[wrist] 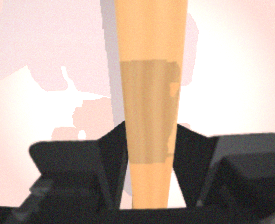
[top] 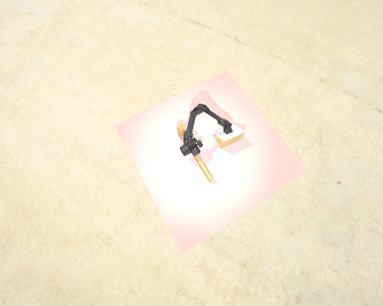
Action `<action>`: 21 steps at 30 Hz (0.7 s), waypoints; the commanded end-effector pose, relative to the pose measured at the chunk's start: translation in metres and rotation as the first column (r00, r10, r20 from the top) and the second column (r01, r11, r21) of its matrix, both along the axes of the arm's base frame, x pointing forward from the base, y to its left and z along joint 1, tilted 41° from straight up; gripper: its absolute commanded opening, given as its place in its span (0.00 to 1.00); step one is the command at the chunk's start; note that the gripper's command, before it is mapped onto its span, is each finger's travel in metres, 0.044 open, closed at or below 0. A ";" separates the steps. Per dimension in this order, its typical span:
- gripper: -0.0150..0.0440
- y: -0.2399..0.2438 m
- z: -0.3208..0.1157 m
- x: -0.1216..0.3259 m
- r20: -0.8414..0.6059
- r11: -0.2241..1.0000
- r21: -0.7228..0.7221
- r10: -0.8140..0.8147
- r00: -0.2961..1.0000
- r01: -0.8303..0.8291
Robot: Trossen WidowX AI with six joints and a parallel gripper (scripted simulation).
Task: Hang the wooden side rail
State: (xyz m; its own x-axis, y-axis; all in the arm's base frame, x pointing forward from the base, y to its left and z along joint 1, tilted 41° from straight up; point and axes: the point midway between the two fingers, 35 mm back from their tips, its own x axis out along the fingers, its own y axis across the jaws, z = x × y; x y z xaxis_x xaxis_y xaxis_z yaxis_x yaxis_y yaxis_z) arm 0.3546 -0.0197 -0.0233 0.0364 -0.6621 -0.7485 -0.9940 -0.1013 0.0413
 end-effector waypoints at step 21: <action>0.25 0.006 0.006 0.002 0.007 1.000 0.007 0.007 1.000 -0.007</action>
